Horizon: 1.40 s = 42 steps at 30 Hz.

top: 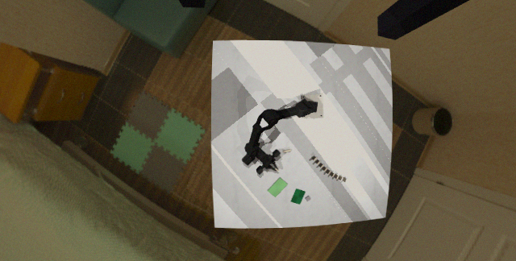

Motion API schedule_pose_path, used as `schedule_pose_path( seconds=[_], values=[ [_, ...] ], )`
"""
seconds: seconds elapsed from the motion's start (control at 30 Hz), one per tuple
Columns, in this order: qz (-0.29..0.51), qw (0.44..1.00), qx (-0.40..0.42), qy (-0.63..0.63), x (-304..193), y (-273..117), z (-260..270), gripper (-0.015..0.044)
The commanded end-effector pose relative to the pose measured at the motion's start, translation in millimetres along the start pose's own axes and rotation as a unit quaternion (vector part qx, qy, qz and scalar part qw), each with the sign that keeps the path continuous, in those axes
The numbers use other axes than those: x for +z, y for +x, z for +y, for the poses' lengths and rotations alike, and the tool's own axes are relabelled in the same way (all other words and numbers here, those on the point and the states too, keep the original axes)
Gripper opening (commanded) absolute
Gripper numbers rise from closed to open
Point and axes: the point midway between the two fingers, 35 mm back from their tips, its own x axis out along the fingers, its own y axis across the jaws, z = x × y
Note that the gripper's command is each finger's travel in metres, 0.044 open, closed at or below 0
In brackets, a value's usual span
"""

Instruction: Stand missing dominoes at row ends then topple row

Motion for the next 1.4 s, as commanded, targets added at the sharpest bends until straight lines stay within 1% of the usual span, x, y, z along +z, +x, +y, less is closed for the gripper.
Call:
schedule_pose_path(
  seconds=[0.0,0.4,0.93,1.07,1.23,1.3,1.37],
  values=[
    [-0.002,1.000,0.000,-0.001,-19.8,5.0,0.9,0.0024],
    [-0.002,1.000,0.000,-0.001,-20.7,5.2,1.0,0.0024],
    [-0.002,1.000,0.000,0.000,-18.0,5.0,0.9,0.0440],
    [0.000,1.000,0.000,0.003,25.9,0.5,1.4,0.0440],
    [0.002,1.000,0.002,0.008,28.8,1.1,1.8,0.0440],
    [0.021,0.998,0.015,0.049,30.1,8.0,2.8,0.0440],
    [0.062,0.990,0.033,0.124,33.0,20.3,5.2,0.0440]
  ],
)
